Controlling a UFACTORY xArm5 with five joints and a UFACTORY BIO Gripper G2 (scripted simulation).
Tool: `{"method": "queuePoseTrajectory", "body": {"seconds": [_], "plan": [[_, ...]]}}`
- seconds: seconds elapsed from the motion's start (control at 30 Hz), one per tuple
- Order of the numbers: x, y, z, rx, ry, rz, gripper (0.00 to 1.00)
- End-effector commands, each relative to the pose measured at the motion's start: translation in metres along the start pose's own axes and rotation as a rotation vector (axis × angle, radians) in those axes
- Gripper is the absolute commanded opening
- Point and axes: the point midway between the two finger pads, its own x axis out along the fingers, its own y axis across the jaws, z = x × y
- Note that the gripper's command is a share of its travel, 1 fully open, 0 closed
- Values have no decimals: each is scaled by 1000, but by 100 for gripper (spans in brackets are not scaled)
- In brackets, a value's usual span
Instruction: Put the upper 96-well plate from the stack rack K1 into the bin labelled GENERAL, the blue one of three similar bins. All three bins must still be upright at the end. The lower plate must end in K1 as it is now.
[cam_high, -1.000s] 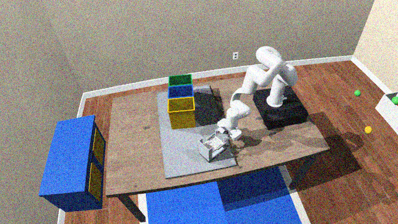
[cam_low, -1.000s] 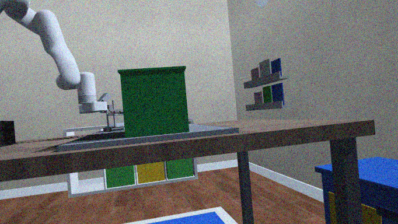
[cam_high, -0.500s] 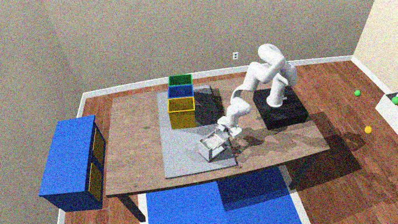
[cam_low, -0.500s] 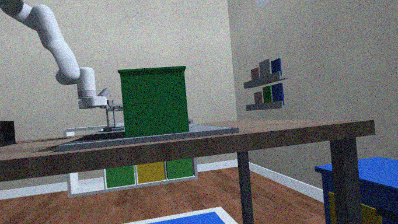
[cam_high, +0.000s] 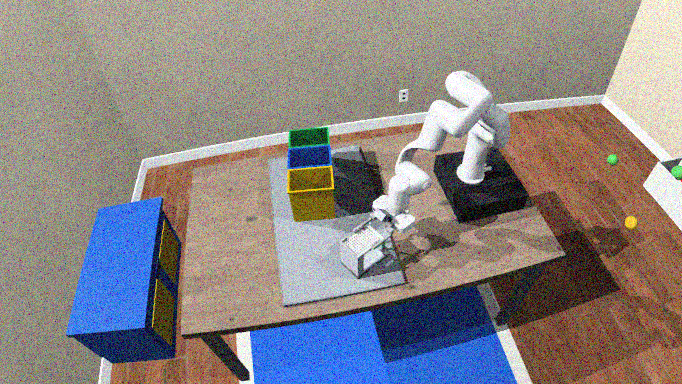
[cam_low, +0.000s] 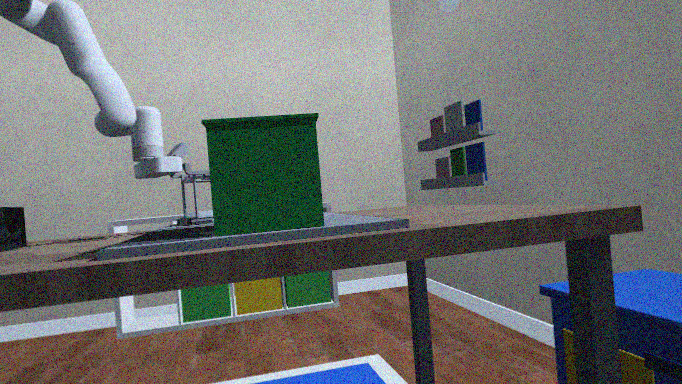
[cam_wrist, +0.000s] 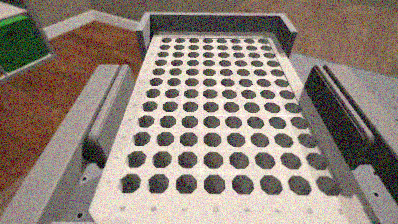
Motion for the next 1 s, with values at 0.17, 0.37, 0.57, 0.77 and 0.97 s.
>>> {"method": "queuePoseTrajectory", "body": {"seconds": [0.17, 0.37, 0.57, 0.77, 0.97], "plan": [[1, 0, 15, 10, -3, 0, 0], [1, 0, 25, 10, -3, 0, 0], [1, 0, 32, 10, -3, 0, 0], [1, 0, 42, 10, -3, 0, 0], [1, -1, 52, 10, -3, 0, 0]]}}
